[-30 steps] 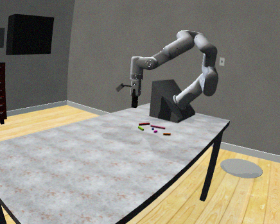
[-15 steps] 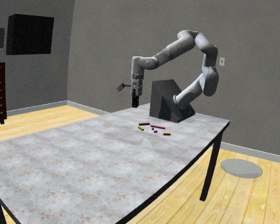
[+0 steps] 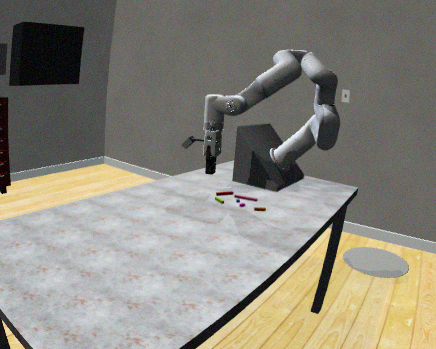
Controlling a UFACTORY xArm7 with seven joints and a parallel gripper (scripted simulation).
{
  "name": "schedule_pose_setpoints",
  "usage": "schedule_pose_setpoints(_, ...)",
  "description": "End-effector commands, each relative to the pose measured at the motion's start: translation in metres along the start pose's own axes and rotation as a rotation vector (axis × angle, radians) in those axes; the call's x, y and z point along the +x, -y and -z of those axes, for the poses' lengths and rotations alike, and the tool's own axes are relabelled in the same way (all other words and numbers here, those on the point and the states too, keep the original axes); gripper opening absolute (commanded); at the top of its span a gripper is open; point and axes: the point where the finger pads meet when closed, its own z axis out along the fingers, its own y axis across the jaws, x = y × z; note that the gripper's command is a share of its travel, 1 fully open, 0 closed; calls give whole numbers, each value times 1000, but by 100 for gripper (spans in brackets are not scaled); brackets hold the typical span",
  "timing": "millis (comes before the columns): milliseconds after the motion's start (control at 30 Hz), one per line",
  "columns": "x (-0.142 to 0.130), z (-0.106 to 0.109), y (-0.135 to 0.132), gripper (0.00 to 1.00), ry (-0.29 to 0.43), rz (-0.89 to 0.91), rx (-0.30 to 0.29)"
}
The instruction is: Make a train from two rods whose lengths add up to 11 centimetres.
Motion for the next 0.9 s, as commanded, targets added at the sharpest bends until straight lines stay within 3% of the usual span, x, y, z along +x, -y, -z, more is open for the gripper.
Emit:
schedule_pose_setpoints(0,3,-11,1,15,-7,0,4)
schedule_pose_setpoints(400,3,-55,1,15,-7,0,4)
schedule_pose_setpoints(867,3,-60,1,15,-7,0,4)
